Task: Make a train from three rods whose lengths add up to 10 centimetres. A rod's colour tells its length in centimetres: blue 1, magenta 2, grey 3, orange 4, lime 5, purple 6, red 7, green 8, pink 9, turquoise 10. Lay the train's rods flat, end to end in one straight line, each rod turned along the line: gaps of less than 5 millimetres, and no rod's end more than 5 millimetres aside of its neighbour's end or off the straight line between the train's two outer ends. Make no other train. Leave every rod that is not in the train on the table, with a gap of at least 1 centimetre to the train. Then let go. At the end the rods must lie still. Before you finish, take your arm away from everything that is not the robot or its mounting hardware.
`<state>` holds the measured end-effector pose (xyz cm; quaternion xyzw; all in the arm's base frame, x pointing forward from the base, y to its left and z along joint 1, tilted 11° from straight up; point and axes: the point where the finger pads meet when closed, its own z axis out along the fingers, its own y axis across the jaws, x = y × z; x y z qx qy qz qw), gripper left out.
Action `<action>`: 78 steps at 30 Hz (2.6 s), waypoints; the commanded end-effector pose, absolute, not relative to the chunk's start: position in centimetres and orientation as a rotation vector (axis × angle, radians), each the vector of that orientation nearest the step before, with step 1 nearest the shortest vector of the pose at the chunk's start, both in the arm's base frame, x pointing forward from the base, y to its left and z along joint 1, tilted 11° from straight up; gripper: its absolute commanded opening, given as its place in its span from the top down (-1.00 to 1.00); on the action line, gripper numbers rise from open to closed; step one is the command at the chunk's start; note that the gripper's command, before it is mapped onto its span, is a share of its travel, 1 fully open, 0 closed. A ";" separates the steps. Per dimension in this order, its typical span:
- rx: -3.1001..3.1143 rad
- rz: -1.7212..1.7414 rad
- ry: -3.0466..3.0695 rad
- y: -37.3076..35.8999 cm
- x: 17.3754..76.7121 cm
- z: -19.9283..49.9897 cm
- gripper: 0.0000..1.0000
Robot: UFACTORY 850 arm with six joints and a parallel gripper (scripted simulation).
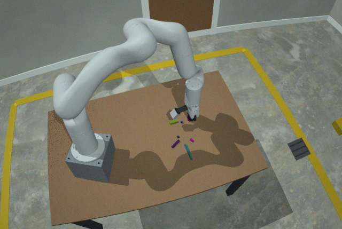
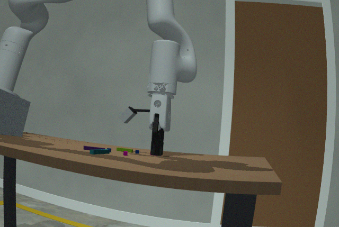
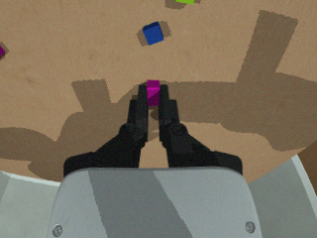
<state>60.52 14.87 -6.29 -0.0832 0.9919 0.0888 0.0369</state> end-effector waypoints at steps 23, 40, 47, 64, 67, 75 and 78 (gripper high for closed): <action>-0.255 0.273 3.043 14.9 60.6 -6.2 0.92; -0.255 0.273 3.043 14.3 60.4 -3.0 0.92; -0.255 0.273 3.043 13.4 60.1 2.0 0.92; -0.239 0.273 3.045 12.9 60.0 3.6 0.92; -0.055 0.280 3.065 11.3 60.0 3.3 0.92; 0.373 0.292 3.068 7.5 59.9 2.5 0.92; 0.511 0.295 3.056 6.3 59.8 2.3 0.92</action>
